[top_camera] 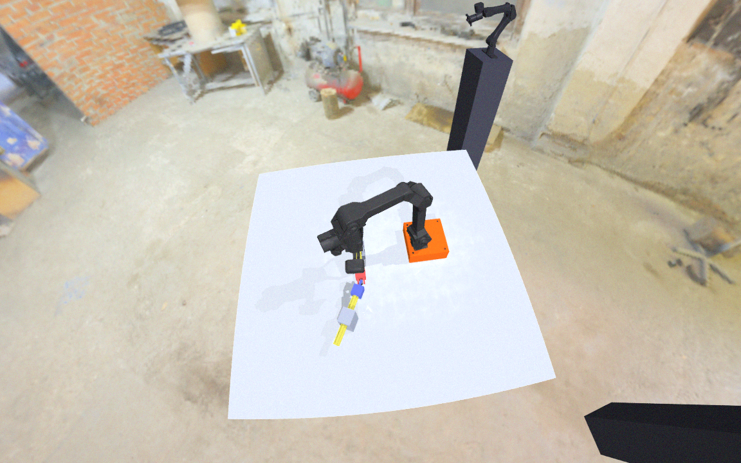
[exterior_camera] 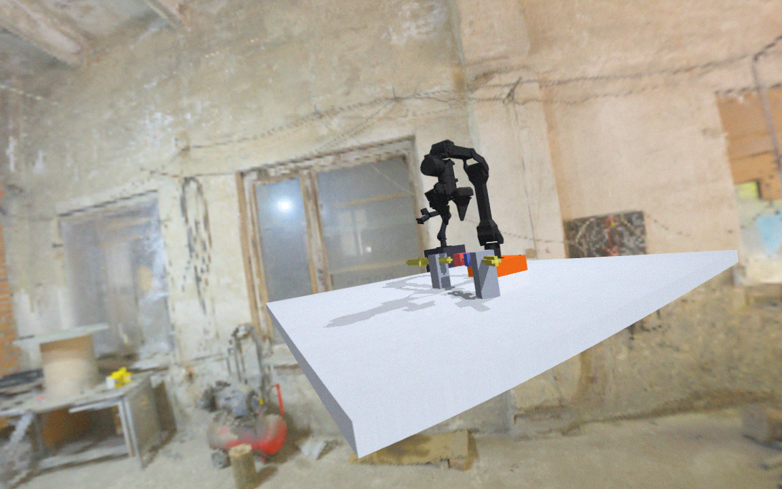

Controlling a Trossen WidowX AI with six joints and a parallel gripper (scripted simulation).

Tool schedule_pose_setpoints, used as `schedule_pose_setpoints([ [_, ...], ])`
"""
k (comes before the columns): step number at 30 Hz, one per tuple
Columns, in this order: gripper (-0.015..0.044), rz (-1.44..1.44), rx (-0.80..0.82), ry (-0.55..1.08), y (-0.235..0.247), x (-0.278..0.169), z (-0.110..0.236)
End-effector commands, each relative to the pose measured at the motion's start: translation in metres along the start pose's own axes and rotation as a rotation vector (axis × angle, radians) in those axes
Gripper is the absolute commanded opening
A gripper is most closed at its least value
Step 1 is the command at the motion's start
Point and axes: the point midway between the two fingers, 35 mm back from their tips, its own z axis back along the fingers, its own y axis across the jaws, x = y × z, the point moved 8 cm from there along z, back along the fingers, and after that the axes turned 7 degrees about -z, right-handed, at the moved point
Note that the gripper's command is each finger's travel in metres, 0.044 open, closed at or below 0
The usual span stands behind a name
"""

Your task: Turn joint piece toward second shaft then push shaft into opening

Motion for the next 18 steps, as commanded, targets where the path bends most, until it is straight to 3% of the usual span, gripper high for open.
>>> schedule_pose_setpoints([
  [1, 0.044, -0.105, 0.024, 0.028, -0.009, 0.004, -0.007],
  [18, 0.044, -0.659, 0.146, 0.165, -0.056, 0.02, -0.032],
])
